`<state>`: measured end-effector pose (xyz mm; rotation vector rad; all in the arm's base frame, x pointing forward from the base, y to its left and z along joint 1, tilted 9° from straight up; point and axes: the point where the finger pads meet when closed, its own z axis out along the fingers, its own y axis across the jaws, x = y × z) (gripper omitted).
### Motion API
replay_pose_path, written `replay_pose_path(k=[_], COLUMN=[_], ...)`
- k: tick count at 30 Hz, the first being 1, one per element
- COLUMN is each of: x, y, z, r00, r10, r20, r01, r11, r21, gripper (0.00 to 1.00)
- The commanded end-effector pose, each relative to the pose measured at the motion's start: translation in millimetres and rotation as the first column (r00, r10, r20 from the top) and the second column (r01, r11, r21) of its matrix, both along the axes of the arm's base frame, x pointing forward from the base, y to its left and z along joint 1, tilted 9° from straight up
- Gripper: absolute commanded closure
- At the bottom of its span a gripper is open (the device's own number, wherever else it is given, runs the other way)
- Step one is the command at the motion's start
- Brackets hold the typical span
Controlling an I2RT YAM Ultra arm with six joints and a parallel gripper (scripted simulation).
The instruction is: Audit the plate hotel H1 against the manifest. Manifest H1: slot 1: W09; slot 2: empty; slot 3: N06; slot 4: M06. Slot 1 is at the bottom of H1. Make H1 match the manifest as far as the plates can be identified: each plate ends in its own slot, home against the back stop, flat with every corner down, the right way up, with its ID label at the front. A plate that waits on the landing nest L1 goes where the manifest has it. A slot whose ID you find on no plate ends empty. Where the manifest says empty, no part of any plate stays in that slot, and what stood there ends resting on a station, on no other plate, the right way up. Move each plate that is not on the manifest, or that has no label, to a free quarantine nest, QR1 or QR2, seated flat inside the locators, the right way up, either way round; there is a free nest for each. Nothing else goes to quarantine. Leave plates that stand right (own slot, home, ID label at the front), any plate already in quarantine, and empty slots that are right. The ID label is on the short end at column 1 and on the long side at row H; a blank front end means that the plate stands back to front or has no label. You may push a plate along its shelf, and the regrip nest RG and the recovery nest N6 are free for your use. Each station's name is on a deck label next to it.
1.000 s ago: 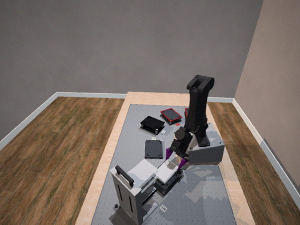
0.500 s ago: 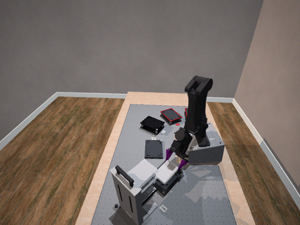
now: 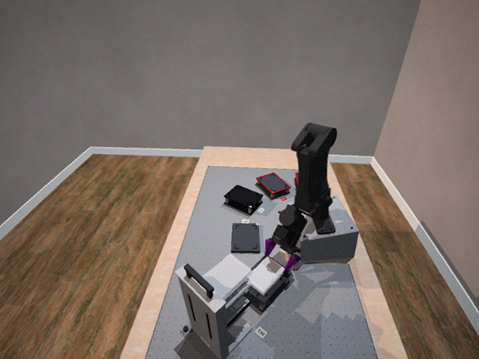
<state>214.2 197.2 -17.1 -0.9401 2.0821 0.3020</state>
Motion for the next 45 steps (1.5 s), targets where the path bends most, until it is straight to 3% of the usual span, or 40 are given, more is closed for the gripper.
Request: replay_pose_path(k=[1,24,25,39,40,45], x=[4.7,5.7,5.9,5.9,5.9,5.9], y=[5.0,4.4,4.3,4.3,4.3,4.3], z=[7.6,-3.0,-4.9,-4.9,-5.0,-5.0], r00=[1.0,1.0,1.0,1.0,1.0,1.0], r10=[0.003,0.003,0.003,0.003,0.003,0.003], r20=[0.031,0.031,0.031,0.031,0.031,0.031], r01=[-0.004,-0.004,-0.004,-0.004,-0.004,-0.004], r11=[1.0,1.0,1.0,1.0,1.0,1.0], r21=[0.028,0.028,0.028,0.028,0.028,0.028], gripper=[0.14,0.14,0.07,0.07,0.0,0.0])
